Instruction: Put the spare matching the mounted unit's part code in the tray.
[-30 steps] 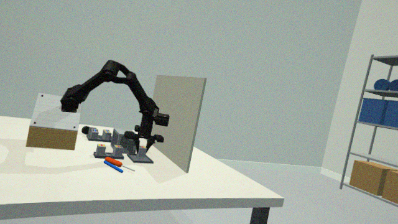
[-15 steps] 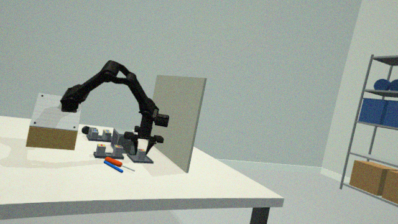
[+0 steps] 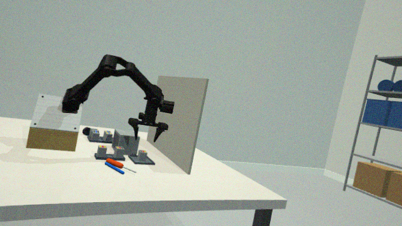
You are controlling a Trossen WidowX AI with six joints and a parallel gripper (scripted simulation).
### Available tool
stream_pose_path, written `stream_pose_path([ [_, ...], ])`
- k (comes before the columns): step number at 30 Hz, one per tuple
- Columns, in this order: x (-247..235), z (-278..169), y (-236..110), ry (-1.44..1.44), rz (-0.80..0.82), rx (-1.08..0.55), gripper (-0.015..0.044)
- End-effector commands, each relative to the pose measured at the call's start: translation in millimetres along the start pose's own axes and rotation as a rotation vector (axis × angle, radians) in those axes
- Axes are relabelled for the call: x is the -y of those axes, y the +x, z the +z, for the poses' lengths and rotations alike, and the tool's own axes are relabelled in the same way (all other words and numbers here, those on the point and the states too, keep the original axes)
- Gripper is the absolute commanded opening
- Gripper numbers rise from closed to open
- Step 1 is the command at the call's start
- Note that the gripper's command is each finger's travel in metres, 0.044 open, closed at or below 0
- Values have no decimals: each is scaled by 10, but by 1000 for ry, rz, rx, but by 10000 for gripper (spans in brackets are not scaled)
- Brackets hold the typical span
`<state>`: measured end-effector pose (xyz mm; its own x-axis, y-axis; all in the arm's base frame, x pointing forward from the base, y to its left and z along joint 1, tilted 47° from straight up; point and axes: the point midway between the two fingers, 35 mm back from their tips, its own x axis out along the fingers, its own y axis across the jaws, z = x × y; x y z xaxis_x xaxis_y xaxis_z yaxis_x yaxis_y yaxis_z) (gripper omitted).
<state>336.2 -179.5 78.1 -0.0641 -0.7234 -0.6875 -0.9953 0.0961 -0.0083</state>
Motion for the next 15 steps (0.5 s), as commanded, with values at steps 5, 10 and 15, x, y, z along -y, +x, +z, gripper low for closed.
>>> stream_pose_path([
  [5, -26, -33, -346, 9, -10, -9, 440],
  [10, -7, -26, -301, 5, -15, -5, 440],
  [15, -7, -26, -301, 5, -15, -5, 440],
])
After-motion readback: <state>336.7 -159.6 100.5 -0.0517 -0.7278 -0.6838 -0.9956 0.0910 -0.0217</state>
